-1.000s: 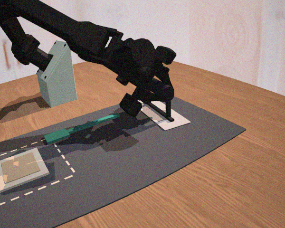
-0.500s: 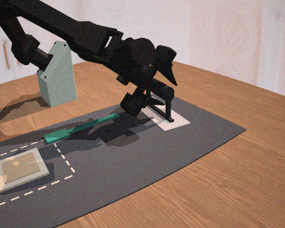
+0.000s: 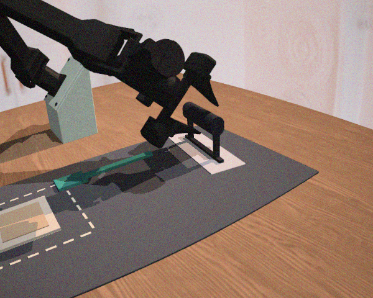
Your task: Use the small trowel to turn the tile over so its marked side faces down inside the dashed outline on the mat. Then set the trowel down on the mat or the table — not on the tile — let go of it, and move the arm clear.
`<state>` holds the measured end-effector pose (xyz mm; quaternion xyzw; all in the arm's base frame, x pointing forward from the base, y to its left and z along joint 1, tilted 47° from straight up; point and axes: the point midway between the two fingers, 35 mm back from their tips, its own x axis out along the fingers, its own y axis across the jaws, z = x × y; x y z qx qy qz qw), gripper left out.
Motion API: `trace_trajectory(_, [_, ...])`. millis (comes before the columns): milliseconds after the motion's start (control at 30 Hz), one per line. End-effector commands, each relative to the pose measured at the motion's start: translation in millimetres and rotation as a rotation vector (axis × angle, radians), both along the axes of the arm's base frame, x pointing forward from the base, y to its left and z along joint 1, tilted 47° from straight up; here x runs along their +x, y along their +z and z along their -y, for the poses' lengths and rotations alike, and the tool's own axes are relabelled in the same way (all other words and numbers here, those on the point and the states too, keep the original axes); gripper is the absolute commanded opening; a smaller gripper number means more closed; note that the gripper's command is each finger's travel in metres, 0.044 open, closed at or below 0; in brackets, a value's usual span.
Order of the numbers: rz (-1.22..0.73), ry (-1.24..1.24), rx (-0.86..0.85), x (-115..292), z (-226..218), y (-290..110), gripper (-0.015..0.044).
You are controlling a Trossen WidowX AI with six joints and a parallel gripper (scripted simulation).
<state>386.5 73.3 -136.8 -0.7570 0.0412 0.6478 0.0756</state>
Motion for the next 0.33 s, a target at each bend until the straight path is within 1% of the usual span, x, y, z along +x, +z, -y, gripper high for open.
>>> trace_trajectory(0, [-0.003,0.001,-0.001,-5,1,18,0.0300])
trace_trajectory(167, [-0.003,0.000,-0.001,-7,0,27,0.0300])
trace_trajectory(233, [-0.002,0.000,0.000,-15,-13,43,0.0300])
trace_trajectory(300, [0.001,0.000,0.002,-28,-31,68,0.0300])
